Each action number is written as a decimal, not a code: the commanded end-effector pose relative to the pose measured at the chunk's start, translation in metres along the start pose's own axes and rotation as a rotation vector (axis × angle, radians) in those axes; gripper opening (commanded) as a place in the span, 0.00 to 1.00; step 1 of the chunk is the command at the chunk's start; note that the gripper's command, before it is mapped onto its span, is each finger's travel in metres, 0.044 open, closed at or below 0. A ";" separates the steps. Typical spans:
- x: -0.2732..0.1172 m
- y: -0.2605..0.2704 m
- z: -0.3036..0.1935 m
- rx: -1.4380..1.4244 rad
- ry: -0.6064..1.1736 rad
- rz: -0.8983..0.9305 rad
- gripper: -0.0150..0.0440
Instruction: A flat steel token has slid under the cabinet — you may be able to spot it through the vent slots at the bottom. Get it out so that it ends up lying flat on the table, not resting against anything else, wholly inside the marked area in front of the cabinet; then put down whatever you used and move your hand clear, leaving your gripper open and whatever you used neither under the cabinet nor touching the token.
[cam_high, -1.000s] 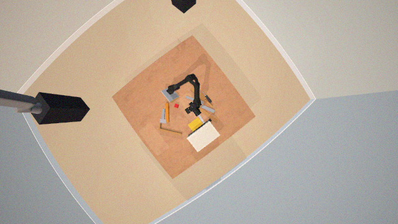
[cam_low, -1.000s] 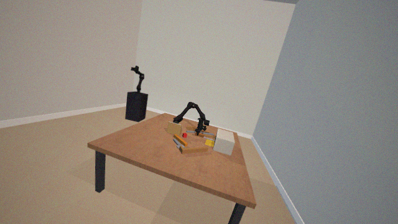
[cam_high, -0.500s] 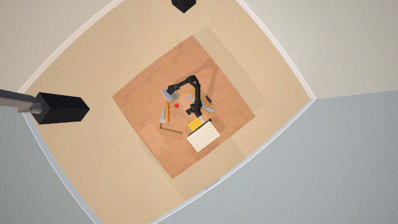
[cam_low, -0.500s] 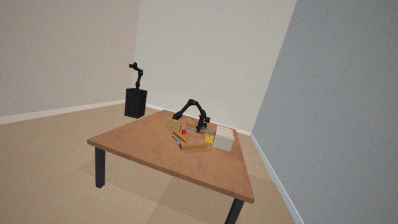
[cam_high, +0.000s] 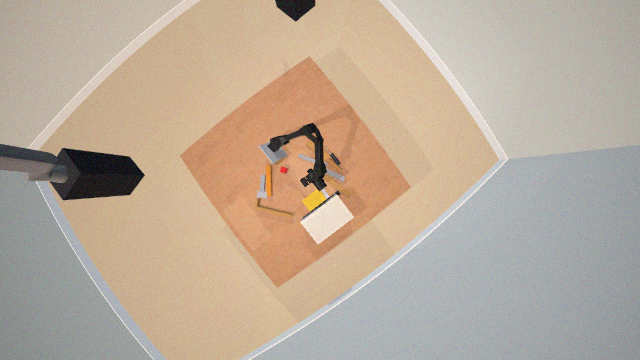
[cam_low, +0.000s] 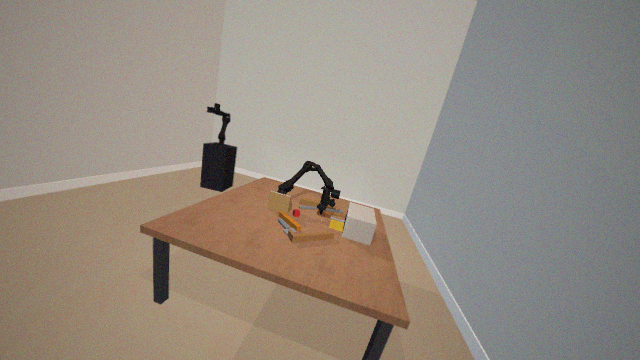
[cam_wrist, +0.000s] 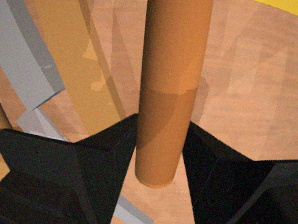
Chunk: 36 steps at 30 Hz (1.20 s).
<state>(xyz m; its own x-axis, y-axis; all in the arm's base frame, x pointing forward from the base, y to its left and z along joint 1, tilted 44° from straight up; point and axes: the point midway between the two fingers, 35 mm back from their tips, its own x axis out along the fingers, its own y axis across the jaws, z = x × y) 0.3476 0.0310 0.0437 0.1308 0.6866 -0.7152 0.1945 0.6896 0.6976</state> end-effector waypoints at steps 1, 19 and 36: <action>0.000 0.001 0.006 -0.004 -0.004 0.001 0.25; -0.001 0.001 0.024 -0.005 -0.005 0.001 0.25; -0.001 0.002 0.040 -0.005 -0.006 0.001 0.25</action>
<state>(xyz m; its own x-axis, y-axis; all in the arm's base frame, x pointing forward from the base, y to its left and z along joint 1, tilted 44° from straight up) 0.3822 0.0234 0.0435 0.1322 0.6864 -0.7151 0.1932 0.6898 0.6978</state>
